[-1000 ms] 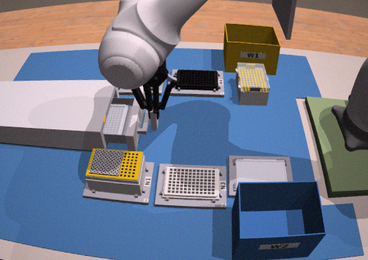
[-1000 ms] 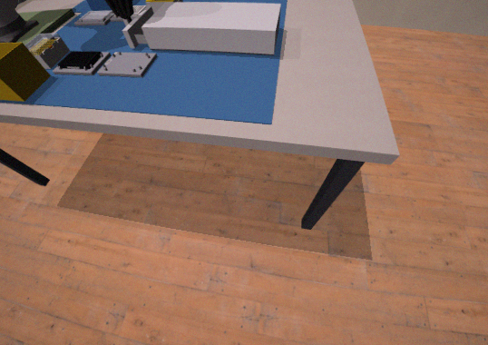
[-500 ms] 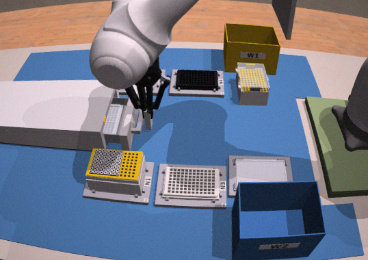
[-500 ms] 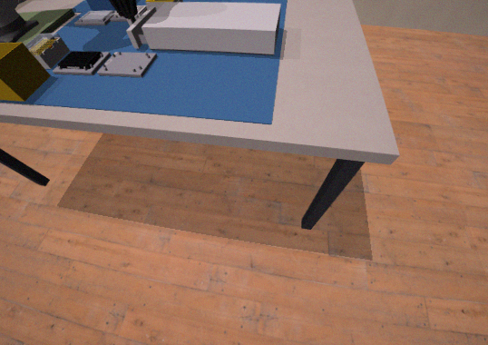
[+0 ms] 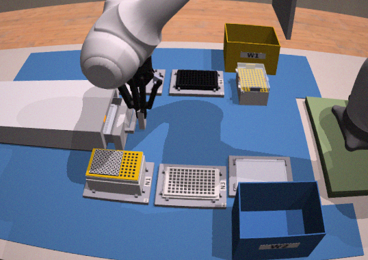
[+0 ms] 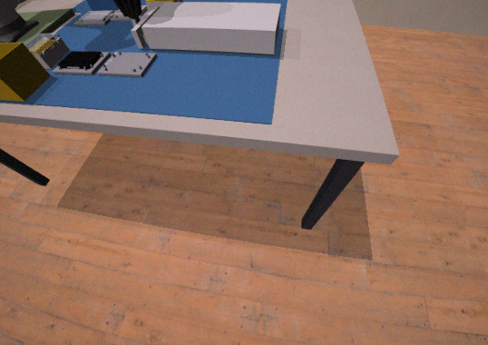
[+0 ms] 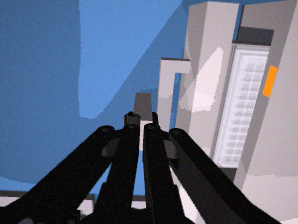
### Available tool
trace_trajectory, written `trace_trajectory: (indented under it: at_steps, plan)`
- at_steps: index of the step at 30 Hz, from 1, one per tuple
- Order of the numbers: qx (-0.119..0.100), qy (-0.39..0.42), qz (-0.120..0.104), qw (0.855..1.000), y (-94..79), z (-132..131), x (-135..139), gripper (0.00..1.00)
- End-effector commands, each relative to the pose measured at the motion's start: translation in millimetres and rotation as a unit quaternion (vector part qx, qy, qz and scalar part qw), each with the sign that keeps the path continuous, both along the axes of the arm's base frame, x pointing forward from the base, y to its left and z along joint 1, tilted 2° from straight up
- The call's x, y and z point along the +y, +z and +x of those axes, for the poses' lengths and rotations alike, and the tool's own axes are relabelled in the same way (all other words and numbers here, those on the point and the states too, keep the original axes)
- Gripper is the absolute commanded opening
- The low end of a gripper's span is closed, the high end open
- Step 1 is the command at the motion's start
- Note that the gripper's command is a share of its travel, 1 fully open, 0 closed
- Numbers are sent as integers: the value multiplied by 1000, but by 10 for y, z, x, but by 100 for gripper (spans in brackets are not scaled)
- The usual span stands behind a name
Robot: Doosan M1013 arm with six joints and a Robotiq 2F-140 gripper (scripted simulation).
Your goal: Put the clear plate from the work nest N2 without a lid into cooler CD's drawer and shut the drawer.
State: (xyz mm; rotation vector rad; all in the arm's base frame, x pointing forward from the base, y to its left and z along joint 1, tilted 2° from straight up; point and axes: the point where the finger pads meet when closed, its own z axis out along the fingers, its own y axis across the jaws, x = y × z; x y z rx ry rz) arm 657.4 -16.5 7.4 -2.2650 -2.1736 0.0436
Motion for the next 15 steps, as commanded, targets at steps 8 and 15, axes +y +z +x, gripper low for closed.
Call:
trace_trajectory:
  at_steps: [8, 15]
  plan:
    - [0, 0, 0, 1000, -1, 107, -4, 0]
    - [0, 0, 0, 1000, -3, 186, -7, 0]
